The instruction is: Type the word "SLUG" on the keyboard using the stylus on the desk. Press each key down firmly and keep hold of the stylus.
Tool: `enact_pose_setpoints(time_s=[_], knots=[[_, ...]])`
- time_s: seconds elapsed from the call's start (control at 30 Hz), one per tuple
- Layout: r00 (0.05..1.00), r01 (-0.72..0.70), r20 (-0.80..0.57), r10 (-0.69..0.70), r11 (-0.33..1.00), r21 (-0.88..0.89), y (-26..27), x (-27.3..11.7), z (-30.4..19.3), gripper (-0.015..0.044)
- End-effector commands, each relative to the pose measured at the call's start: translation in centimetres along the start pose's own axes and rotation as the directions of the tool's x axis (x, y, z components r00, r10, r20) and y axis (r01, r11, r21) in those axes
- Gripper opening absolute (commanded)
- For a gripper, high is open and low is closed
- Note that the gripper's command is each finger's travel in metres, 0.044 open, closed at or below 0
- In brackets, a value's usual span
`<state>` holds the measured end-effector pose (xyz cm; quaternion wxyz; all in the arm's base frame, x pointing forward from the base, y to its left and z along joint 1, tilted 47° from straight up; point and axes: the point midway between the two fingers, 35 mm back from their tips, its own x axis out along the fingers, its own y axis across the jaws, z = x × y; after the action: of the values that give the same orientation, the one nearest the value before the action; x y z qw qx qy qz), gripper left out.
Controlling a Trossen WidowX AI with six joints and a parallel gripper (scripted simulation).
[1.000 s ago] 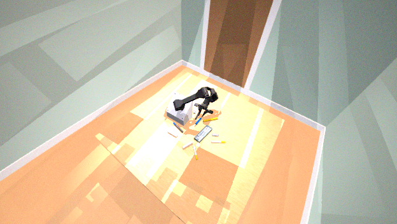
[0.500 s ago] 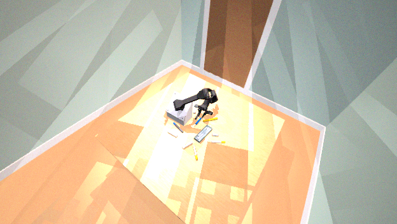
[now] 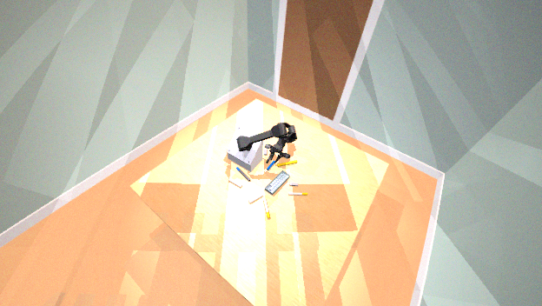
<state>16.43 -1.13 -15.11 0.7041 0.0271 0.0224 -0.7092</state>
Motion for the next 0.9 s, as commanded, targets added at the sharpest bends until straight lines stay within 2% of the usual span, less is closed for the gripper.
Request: enact_pose_setpoints(time_s=[0.0, 0.37, 0.53, 0.63, 0.87], knots=[[1.0, -0.005, -0.001, 0.005, 1.0, -0.003, 0.1, 0.3, -0.3, 0.015], [1.0, -0.005, -0.001, 0.005, 1.0, -0.003, 0.1, 0.9, -0.8, 0.015], [1.0, 0.001, 0.001, -0.001, 1.0, -0.001, 0.0, 0.9, -0.7, 0.0019], [1.0, 0.001, 0.001, -0.001, 1.0, -0.001, 0.0, 0.9, -0.7, 0.0], [1.0, 0.001, 0.0, -0.001, 1.0, -0.002, 0.1, -1.2, 0.9, 0.0]])
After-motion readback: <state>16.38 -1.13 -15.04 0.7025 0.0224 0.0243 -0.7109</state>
